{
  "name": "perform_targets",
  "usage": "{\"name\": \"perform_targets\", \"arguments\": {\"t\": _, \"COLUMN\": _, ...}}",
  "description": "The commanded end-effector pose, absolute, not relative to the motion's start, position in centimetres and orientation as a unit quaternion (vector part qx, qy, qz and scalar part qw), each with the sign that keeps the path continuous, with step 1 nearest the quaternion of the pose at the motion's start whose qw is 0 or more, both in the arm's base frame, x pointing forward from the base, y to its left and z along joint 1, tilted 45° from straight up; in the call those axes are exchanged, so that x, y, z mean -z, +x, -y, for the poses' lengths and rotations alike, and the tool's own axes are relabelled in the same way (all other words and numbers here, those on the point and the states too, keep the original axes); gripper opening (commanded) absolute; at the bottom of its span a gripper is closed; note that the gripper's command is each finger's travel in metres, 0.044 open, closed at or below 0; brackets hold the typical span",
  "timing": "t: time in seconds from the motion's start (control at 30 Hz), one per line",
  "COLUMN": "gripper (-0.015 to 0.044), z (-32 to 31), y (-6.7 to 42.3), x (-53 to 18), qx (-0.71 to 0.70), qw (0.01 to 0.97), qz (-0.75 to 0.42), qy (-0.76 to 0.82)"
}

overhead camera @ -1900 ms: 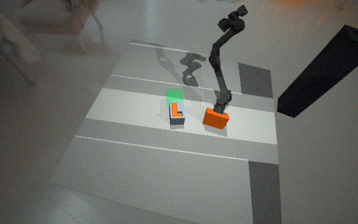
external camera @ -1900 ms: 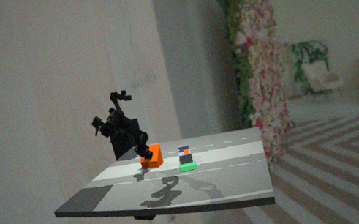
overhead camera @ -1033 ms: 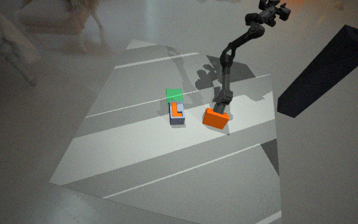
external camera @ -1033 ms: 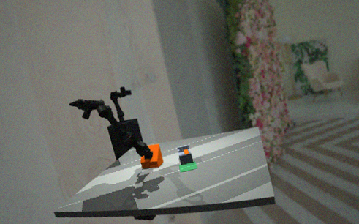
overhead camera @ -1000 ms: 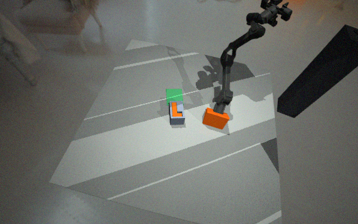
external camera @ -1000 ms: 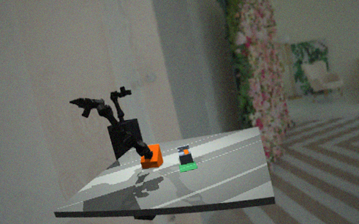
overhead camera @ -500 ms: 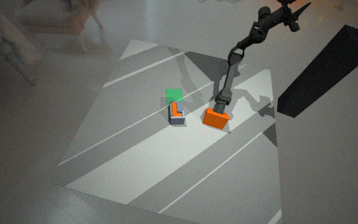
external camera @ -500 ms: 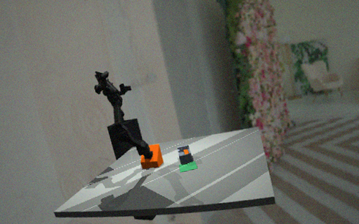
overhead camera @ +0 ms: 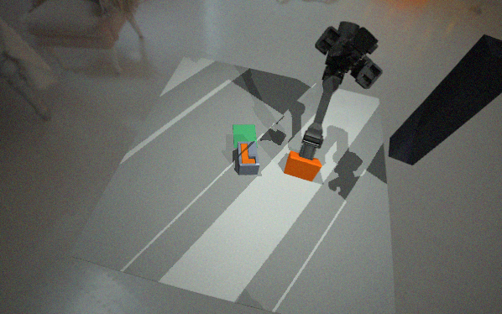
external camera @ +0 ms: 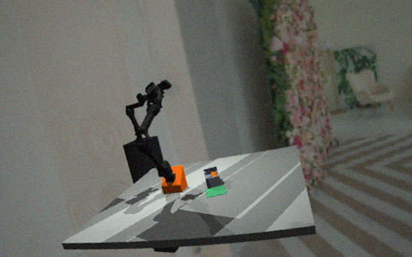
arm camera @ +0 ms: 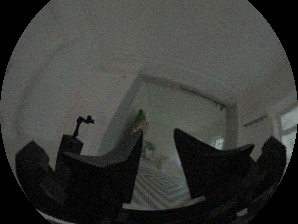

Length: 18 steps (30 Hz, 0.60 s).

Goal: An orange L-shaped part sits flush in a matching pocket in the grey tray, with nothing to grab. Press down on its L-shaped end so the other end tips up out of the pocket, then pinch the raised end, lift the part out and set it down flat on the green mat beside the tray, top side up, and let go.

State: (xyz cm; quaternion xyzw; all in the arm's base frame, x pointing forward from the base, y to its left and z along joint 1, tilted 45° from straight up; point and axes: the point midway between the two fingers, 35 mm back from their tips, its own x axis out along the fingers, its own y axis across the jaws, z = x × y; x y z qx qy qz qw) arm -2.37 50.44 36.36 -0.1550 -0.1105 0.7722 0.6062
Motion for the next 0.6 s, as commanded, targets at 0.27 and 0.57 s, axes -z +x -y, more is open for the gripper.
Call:
{"name": "perform_targets", "arguments": {"t": 0.27, "gripper": 0.0180, "z": -47.8, "y": 12.3, "x": -15.2, "qx": -0.569, "qw": 0.719, "qz": -0.290, "qy": -0.274}}
{"name": "perform_targets", "arguments": {"t": 0.57, "gripper": 0.0180, "z": -34.1, "y": 20.7, "x": -2.1, "qx": -0.238, "qw": 0.720, "qz": -0.555, "qy": -0.340}}
